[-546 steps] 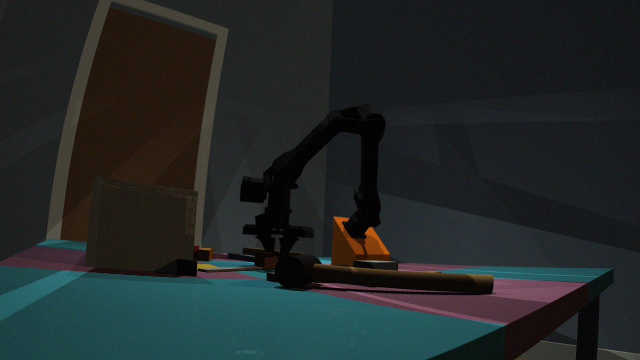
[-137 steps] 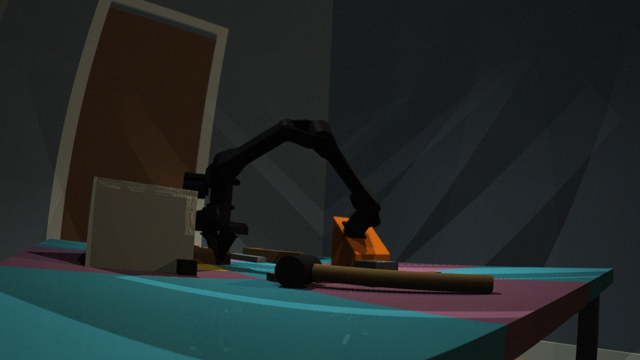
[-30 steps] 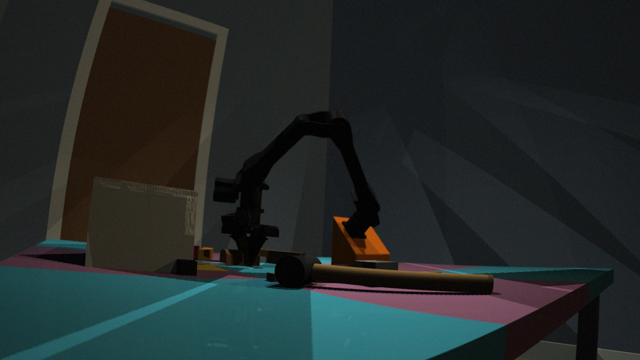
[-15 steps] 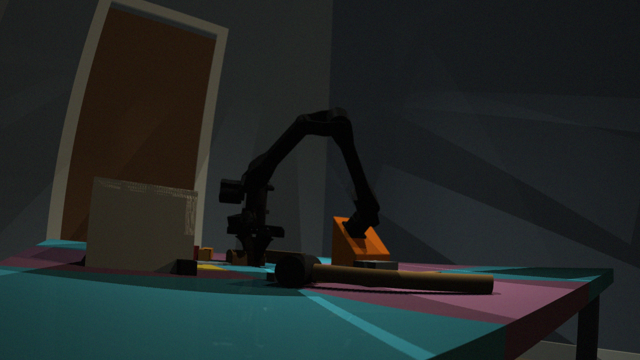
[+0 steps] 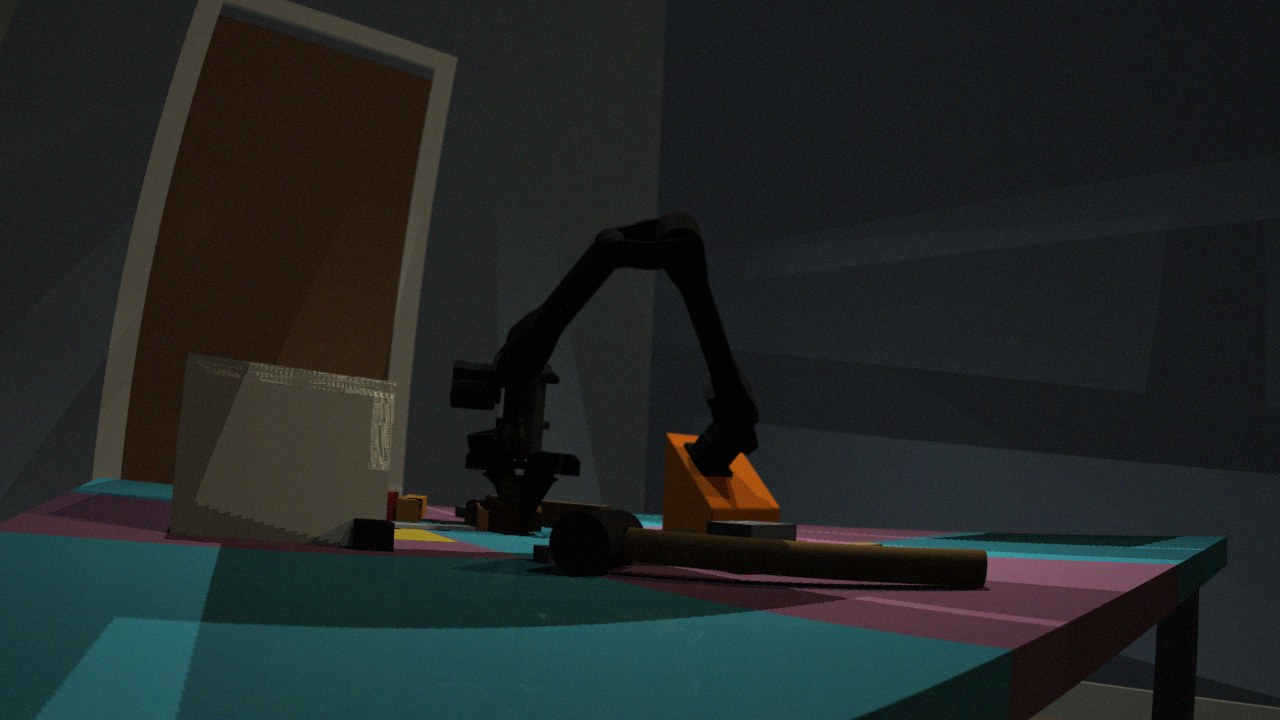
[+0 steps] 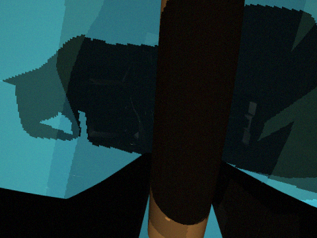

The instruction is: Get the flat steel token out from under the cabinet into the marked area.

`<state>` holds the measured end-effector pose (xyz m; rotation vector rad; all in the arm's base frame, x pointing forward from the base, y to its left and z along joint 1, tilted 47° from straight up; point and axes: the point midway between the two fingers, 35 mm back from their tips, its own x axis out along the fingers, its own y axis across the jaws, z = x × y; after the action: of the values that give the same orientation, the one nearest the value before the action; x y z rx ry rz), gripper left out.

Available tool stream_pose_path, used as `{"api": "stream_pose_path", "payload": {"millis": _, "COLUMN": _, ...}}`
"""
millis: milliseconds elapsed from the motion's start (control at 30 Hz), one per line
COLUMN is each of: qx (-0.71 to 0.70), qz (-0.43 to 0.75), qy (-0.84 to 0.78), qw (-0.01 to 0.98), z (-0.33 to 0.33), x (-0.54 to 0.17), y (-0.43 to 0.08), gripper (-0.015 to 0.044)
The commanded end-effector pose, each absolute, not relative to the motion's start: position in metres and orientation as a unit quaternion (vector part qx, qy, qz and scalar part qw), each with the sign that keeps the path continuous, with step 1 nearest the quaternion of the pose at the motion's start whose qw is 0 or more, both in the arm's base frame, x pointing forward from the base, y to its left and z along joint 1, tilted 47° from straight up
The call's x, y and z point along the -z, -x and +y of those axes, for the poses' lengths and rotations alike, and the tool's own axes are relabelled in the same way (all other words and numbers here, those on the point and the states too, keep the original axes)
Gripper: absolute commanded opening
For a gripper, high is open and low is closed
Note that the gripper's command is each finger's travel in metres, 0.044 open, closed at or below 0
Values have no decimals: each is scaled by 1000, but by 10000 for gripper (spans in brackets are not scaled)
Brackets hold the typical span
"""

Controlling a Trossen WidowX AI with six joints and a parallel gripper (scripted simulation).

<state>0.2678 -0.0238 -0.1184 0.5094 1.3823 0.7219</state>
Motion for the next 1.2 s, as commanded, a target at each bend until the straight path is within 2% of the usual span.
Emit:
{"api": "stream_pose_path", "payload": {"millis": 0, "qx": -323, "qz": 617, "qy": -227, "qw": 681, "z": -24, "x": 120, "y": -259, "gripper": 0}}
{"api": "stream_pose_path", "payload": {"millis": 667, "qx": -322, "qz": 618, "qy": -227, "qw": 680, "z": -28, "x": 126, "y": -228, "gripper": 0}}
{"api": "stream_pose_path", "payload": {"millis": 1167, "qx": -334, "qz": 611, "qy": -211, "qw": 686, "z": -39, "x": 132, "y": -233, "gripper": 0}}
